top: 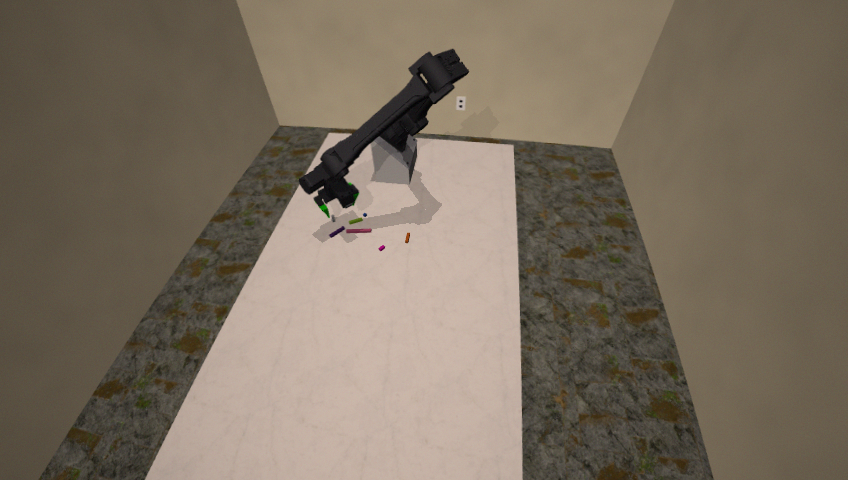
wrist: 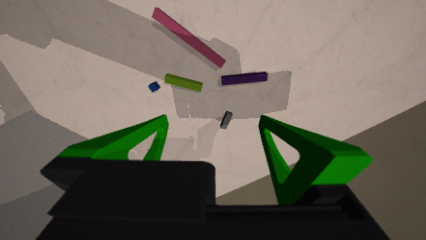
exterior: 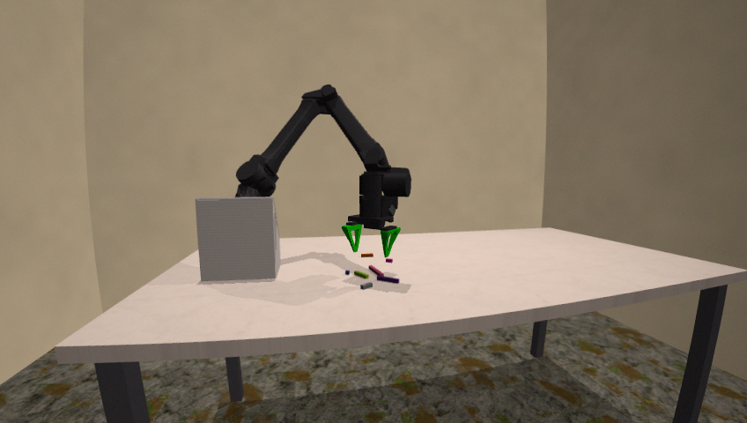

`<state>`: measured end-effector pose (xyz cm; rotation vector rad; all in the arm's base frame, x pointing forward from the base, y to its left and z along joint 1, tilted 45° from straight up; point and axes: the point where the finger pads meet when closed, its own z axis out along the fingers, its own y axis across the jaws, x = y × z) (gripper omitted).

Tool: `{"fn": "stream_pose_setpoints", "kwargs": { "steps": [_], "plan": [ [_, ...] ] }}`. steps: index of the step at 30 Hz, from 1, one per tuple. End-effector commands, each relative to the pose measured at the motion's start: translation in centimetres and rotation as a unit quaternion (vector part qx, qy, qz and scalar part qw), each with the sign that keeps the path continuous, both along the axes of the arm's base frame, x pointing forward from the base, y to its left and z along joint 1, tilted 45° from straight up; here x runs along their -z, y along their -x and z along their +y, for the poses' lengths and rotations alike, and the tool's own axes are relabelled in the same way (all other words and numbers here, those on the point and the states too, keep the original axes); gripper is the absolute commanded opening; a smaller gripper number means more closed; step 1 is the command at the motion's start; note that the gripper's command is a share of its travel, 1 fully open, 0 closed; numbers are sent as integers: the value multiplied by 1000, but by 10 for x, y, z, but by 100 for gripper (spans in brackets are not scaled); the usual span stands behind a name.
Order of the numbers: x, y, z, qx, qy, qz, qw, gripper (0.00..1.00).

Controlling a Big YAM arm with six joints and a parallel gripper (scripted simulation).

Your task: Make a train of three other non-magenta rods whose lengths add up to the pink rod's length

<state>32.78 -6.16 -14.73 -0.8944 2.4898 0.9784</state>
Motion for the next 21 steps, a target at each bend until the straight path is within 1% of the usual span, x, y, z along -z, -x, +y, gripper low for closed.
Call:
{"fn": "stream_pose_setpoints", "kwargs": {
  "steps": [1, 18, 20, 21],
  "plan": [
    [-1, -17, -8, -1, 3, -15, 1000, 100],
    [-1, -17, -8, 0, 3, -13, 1000, 100],
    [-7, -19, -5, 8, 5, -7, 1000, 100],
    [-11, -17, -2, 18, 4, 2, 1000, 100]
  ]
}}
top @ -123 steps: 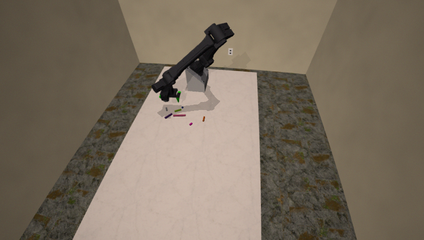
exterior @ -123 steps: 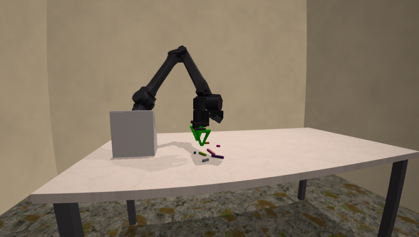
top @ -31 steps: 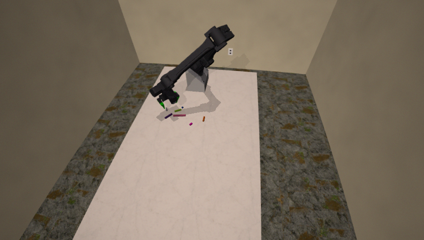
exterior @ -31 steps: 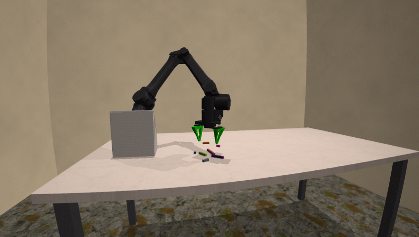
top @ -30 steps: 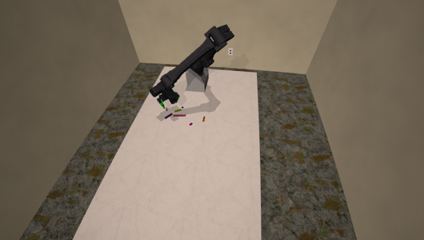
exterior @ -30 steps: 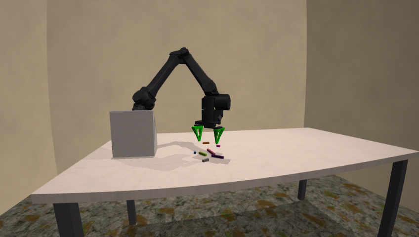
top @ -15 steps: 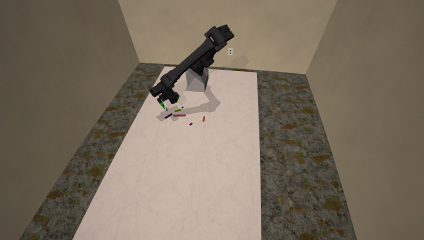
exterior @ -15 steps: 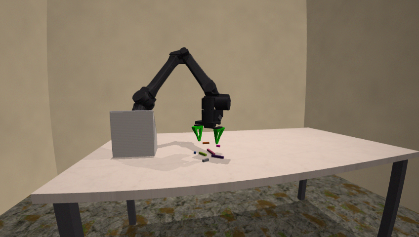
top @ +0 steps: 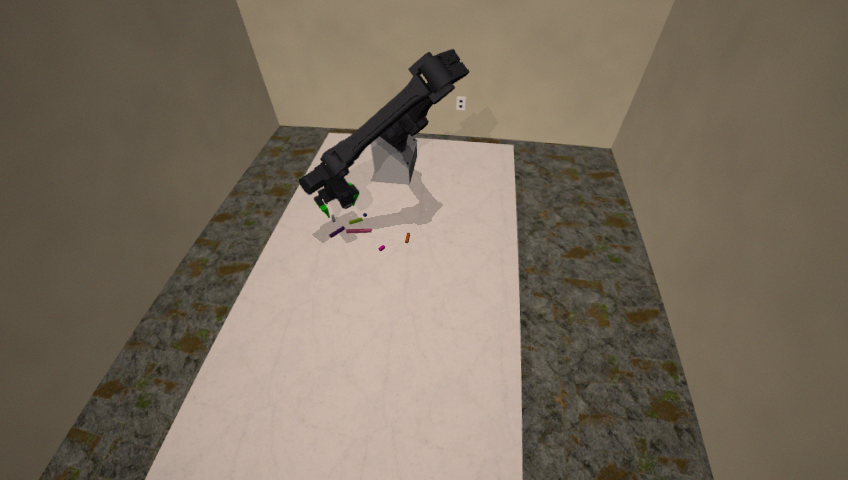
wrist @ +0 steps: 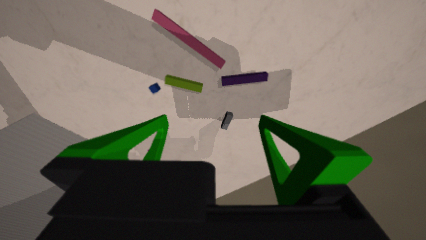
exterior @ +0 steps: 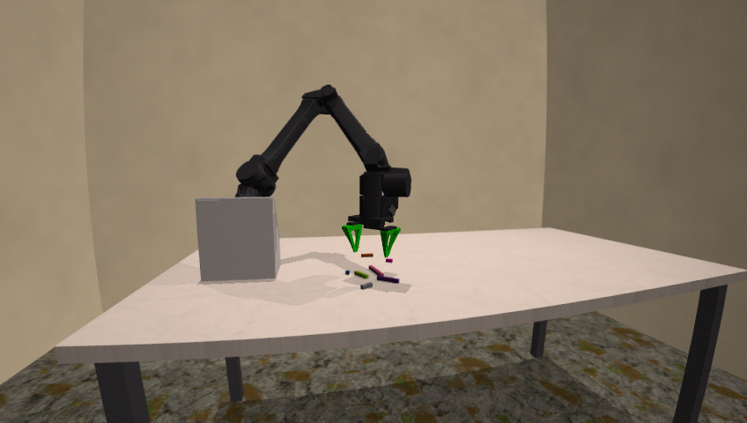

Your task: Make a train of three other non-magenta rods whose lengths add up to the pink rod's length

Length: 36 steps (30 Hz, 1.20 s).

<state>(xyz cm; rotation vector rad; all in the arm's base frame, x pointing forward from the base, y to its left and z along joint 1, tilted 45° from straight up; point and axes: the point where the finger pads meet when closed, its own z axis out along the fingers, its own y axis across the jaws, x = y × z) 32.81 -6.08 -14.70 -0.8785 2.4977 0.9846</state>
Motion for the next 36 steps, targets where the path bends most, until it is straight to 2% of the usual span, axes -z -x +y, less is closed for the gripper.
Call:
{"fn": "stream_pose_setpoints", "kwargs": {
  "steps": [1, 3, 5, 7, 8, 9, 10, 14, 15, 16, 17, 18, 22, 23, 24, 25, 26, 27, 28, 29, 31, 34, 36],
  "plan": [
    [-11, -8, 3, 28, 1, 18, 999, 100],
    [-14, -10, 6, 69, -2, 55, 996, 100],
    [-14, -10, 6, 69, -2, 55, 996, 100],
    [-14, -8, -5, 84, 0, 56, 995, 100],
    [-16, -11, 8, 93, -2, 78, 993, 100],
    [-16, -11, 8, 93, -2, 78, 993, 100],
    [-19, -11, 10, 120, -6, 103, 987, 100],
    [-19, -10, 2, 132, -6, 103, 986, 100],
    [-16, -7, 2, 134, -8, 108, 985, 100],
    [-22, -11, 13, 148, -9, 129, 981, 100],
    [-22, -11, 13, 148, -8, 129, 981, 100],
    [-25, -12, 16, 174, -12, 155, 972, 100],
    [-24, -11, 16, 174, -11, 155, 972, 100],
    [-24, -9, 3, 191, -13, 155, 969, 100],
    [-27, -11, 15, 204, -15, 179, 962, 100],
    [-27, -11, 15, 204, -15, 179, 962, 100],
    [-29, -12, 21, 220, -17, 199, 955, 100],
    [-29, -11, 20, 220, -16, 200, 955, 100],
    [-31, -11, 22, 238, -19, 217, 947, 100],
    [-31, -11, 22, 238, -18, 217, 947, 100],
    [-33, -11, 25, 260, -21, 239, 935, 100],
    [-34, -10, 18, 279, -24, 247, 928, 100],
    [-34, -10, 18, 279, -24, 247, 928, 100]
  ]
}}
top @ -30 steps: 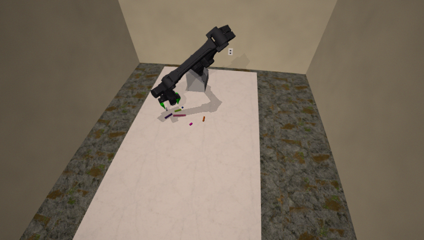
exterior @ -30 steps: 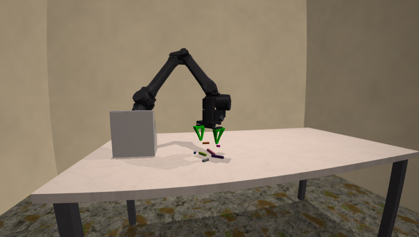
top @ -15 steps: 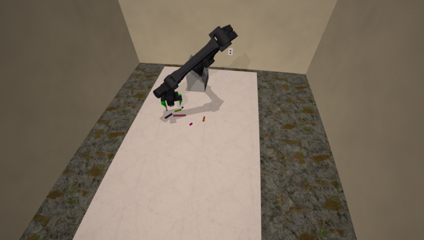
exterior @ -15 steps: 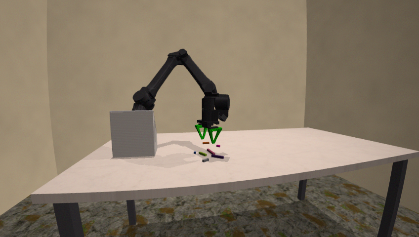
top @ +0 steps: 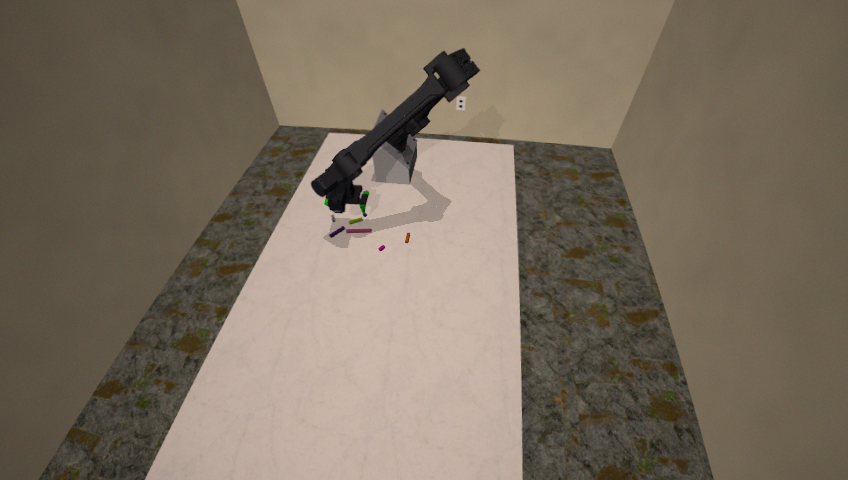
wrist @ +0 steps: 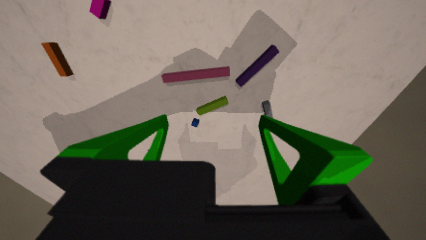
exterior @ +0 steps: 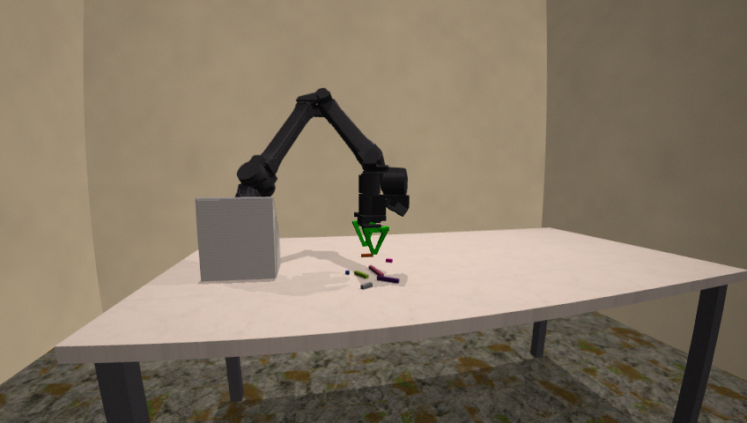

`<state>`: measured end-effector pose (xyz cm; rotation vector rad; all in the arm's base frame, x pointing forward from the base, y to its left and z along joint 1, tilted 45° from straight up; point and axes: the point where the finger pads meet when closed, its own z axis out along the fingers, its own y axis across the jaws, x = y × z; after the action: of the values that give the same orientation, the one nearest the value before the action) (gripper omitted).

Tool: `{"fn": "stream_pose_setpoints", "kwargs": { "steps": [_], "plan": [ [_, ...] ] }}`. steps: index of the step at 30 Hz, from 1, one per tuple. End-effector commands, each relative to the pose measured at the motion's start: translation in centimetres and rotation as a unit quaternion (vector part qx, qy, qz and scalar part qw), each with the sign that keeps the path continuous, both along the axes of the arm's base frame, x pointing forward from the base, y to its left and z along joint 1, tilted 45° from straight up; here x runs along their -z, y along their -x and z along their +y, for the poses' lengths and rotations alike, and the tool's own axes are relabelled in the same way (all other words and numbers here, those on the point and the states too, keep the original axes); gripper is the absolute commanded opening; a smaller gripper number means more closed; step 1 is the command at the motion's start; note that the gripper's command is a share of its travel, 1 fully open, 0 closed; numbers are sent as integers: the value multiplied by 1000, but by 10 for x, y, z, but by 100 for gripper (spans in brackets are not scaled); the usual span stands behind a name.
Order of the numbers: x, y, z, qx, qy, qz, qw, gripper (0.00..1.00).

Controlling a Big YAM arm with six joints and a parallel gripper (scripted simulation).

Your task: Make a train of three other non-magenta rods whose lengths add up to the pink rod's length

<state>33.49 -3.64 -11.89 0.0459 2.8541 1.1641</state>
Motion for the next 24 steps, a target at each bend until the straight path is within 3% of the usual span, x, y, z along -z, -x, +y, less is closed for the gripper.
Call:
{"fn": "stream_pose_setpoints", "kwargs": {
  "steps": [1, 24],
  "plan": [
    [-3, -2, -6, 32, 3, 12, 999, 100],
    [-2, 1, -5, 30, 0, 16, 999, 100]
  ]
}}
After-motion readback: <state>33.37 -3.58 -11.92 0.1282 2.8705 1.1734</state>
